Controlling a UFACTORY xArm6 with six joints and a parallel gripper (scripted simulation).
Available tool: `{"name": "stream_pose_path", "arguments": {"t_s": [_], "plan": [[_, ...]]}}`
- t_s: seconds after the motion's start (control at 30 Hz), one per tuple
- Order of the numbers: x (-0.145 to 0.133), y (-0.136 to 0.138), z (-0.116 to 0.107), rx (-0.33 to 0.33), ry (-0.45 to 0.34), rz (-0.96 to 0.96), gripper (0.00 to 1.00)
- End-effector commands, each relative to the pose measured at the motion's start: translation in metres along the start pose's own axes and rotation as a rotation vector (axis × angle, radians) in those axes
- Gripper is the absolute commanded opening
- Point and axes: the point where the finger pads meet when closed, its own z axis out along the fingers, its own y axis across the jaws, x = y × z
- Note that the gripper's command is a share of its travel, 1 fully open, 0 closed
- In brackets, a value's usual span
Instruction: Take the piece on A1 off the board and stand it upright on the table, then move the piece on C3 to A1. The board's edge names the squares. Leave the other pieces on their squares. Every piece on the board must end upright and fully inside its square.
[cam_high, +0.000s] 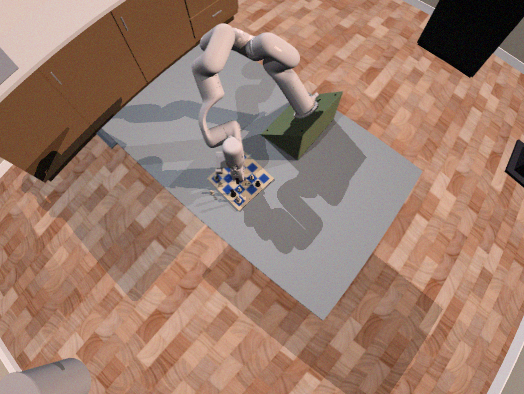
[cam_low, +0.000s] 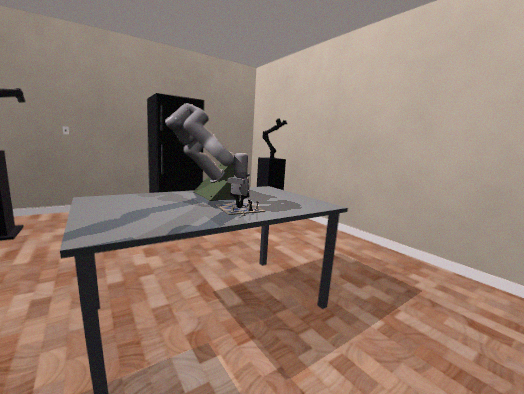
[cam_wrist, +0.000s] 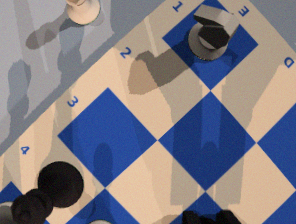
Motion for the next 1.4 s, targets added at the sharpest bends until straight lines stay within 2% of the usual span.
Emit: {"name": "stream_pose_path", "arguments": {"t_s": [0.0, 0.47, 0.63, 0.7, 1.03, 1.13, 1.37], "plan": [[0.000, 0.000, 0.000, 0.001, 0.001, 0.000, 0.00], [0.000, 0.000, -0.004, 0.001, 0.001, 0.000, 0.00], [0.000, 0.000, -0.026, 0.001, 0.001, 0.000, 0.00], [0.000, 0.000, -0.026, 0.001, 0.001, 0.000, 0.00], [0.000, 0.000, -0.093, 0.001, 0.001, 0.000, 0.00], [0.000, 0.000, -0.100, 0.001, 0.001, 0.000, 0.00], [0.000, 0.000, -0.100, 0.001, 0.001, 0.000, 0.00]]}}
